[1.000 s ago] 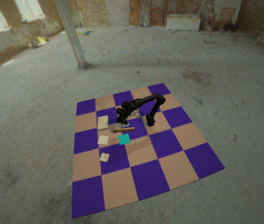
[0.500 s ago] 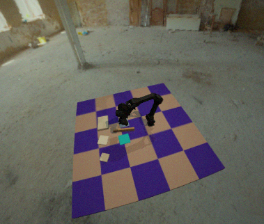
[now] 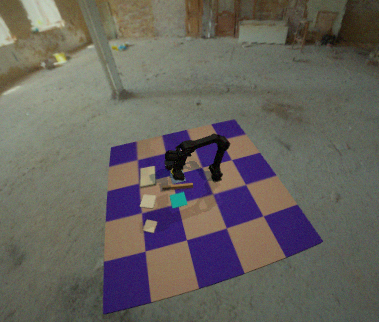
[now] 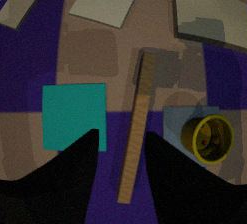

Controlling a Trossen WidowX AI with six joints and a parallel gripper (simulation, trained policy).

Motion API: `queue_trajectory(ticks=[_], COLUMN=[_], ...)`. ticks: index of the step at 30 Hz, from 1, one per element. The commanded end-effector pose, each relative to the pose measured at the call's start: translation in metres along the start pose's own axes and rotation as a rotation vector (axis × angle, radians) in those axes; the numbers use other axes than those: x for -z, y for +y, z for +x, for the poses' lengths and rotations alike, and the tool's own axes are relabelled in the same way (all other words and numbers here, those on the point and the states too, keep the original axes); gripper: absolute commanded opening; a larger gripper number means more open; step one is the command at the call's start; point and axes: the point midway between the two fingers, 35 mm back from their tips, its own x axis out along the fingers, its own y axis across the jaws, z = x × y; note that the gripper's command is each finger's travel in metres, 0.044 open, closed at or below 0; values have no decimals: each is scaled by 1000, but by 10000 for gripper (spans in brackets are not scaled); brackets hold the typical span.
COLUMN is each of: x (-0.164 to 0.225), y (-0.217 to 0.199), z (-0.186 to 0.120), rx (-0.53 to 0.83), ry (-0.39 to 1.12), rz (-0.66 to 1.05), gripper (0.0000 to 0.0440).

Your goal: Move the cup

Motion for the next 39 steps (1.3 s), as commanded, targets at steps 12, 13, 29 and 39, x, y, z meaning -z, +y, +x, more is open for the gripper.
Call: queue_trajectory(ticks=[12, 13, 29, 39], x=[13, 14, 31, 44], y=[-24, -26, -58, -78], z=[18, 20, 50, 72], rx=[58, 61, 90, 90], ry=[201, 214, 397, 458], rz=[-70, -75, -143, -180], gripper=[140, 141, 157, 183])
